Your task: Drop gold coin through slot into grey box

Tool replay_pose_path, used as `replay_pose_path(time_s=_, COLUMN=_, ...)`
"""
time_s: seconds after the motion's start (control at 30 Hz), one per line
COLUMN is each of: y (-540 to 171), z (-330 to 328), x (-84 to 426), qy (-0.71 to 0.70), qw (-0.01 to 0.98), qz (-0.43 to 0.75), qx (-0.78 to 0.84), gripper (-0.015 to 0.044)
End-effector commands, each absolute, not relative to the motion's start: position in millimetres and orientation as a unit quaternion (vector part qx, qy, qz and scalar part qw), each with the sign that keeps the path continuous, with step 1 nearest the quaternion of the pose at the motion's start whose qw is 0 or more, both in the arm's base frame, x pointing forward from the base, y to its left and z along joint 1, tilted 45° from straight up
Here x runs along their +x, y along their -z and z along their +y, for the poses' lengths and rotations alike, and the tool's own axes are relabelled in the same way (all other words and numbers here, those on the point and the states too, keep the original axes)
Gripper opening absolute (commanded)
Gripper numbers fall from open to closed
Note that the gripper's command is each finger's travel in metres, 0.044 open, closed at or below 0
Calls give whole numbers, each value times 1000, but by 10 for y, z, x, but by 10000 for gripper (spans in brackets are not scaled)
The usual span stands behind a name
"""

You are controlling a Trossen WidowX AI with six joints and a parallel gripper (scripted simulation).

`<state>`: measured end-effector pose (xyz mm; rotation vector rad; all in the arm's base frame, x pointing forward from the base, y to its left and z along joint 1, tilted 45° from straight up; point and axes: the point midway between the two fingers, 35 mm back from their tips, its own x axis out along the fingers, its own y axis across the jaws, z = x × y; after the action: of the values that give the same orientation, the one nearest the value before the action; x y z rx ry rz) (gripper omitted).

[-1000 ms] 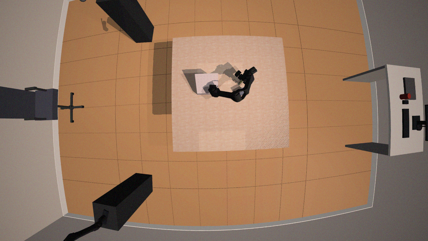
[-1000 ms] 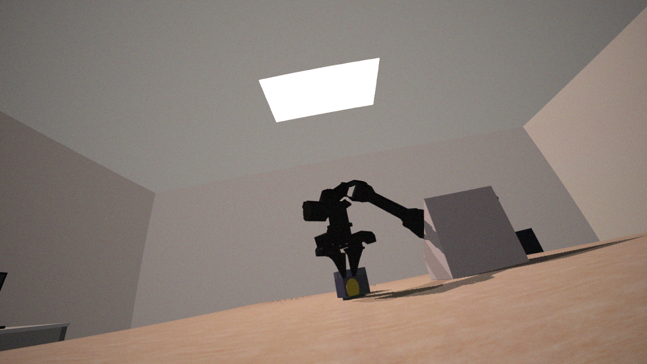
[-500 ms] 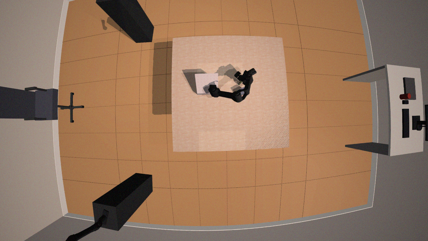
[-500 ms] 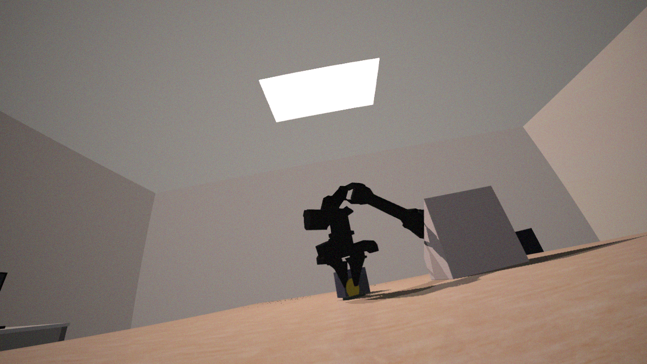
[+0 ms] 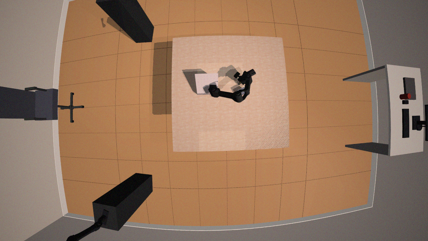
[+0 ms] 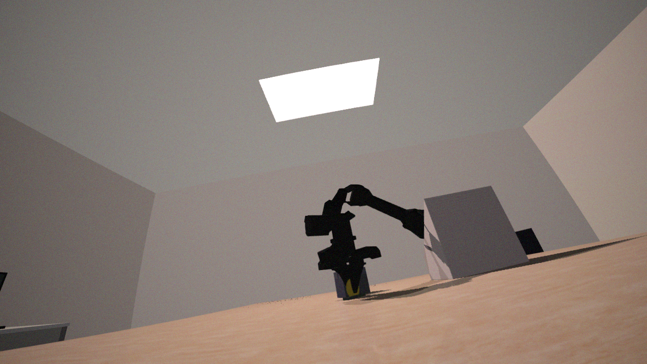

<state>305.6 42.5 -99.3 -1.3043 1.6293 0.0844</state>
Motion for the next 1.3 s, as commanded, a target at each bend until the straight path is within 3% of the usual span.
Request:
replay_pose_path(time_s=0.0, y=1010, z=415, x=3049, qy=-36, qw=499, qz=675, qx=-543, gripper=0)
replay_pose_path(time_s=1.27, y=498, z=944, x=3011, qy=-39, qw=500, qz=675, qx=-541, gripper=0)
